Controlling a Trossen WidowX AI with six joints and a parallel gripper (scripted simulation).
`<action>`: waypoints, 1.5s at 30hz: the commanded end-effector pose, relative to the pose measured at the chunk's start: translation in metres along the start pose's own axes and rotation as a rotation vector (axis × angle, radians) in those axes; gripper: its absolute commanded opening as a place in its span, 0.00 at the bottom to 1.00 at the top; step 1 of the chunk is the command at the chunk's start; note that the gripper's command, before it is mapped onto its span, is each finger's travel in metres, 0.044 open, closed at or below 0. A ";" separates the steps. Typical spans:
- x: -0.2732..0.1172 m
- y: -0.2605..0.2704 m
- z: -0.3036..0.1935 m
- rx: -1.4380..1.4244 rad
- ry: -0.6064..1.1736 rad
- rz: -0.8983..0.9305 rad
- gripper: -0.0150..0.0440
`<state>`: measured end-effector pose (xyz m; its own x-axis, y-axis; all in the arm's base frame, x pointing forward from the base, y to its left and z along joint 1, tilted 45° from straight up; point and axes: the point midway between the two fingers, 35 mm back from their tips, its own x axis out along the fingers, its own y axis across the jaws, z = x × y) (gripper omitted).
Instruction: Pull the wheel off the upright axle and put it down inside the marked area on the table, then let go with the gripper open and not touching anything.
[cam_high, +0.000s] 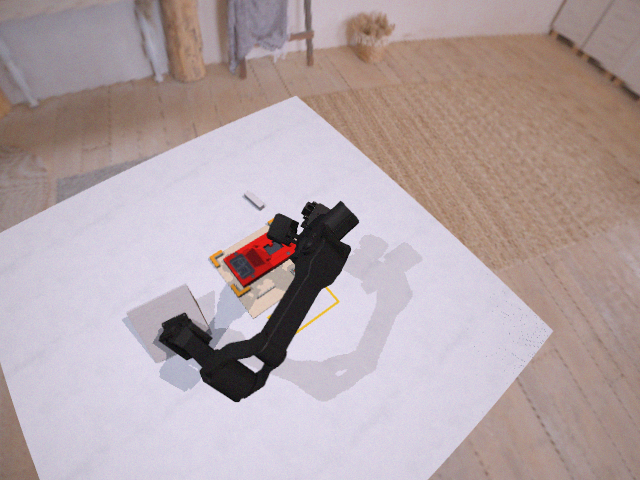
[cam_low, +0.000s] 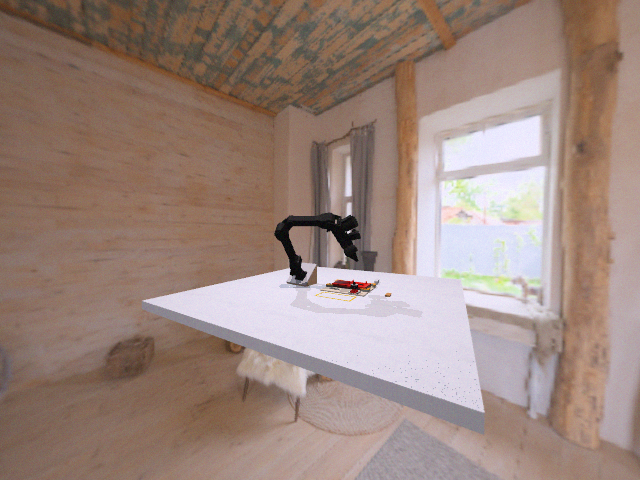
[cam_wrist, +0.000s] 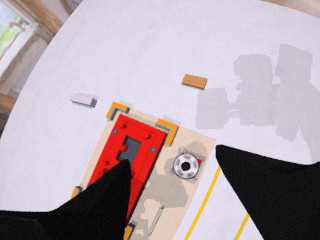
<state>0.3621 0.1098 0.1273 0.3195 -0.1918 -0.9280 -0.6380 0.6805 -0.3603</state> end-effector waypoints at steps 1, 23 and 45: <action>0.052 -0.012 -0.031 0.493 0.491 -0.394 0.76; 0.054 -0.011 -0.031 0.501 0.497 -0.407 0.76; 0.113 -0.022 -0.064 0.501 0.497 -0.409 0.76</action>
<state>0.3690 0.0429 0.0373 0.0339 -0.7019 -0.7114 -0.1082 0.7051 -0.7008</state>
